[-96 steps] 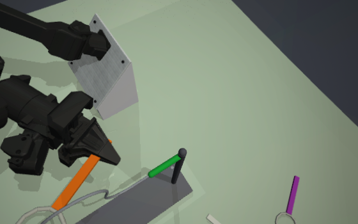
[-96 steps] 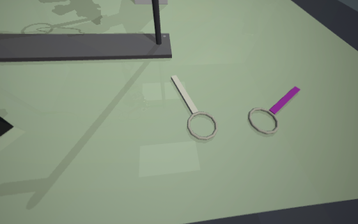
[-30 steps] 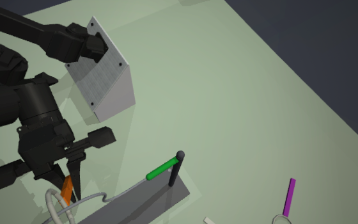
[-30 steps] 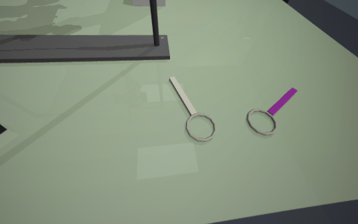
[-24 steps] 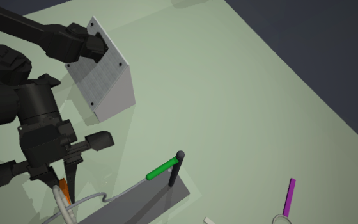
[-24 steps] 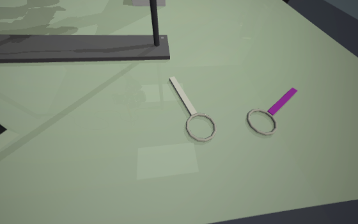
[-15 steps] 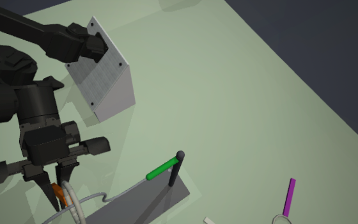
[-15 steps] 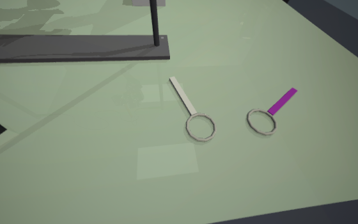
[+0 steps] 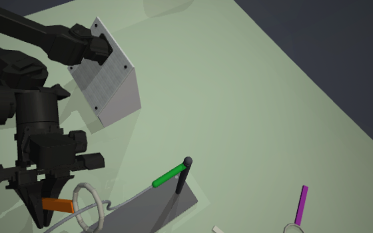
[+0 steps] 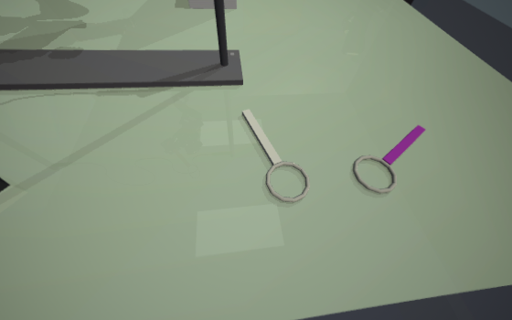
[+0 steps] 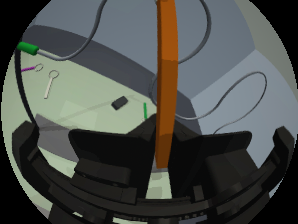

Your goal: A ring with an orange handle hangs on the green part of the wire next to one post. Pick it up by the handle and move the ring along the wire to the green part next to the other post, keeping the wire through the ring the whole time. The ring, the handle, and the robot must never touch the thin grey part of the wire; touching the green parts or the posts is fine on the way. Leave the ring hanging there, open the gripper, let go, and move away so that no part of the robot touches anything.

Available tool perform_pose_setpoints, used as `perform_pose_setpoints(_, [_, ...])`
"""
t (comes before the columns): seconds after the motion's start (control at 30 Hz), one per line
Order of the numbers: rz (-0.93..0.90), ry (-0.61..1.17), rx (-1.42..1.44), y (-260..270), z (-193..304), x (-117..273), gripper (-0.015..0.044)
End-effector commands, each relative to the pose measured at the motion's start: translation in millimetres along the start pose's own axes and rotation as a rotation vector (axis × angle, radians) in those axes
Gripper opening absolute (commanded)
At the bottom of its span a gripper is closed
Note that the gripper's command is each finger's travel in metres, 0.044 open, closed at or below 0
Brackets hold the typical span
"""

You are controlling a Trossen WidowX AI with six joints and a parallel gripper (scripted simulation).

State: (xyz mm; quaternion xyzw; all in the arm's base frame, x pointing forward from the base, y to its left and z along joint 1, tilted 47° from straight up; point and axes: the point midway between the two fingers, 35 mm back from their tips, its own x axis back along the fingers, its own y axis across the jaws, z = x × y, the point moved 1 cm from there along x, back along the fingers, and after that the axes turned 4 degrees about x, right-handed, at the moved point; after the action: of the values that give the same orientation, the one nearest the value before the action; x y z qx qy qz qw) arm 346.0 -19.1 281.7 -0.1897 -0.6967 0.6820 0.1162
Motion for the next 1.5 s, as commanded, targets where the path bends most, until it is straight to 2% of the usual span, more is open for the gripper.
perform_pose_setpoints(0.0, [0.046,-0.014,0.088,-4,-1,-1,-0.0150])
perform_pose_setpoints(1.47, [0.494,-0.085,0.882,-53,-20,6,-0.0150])
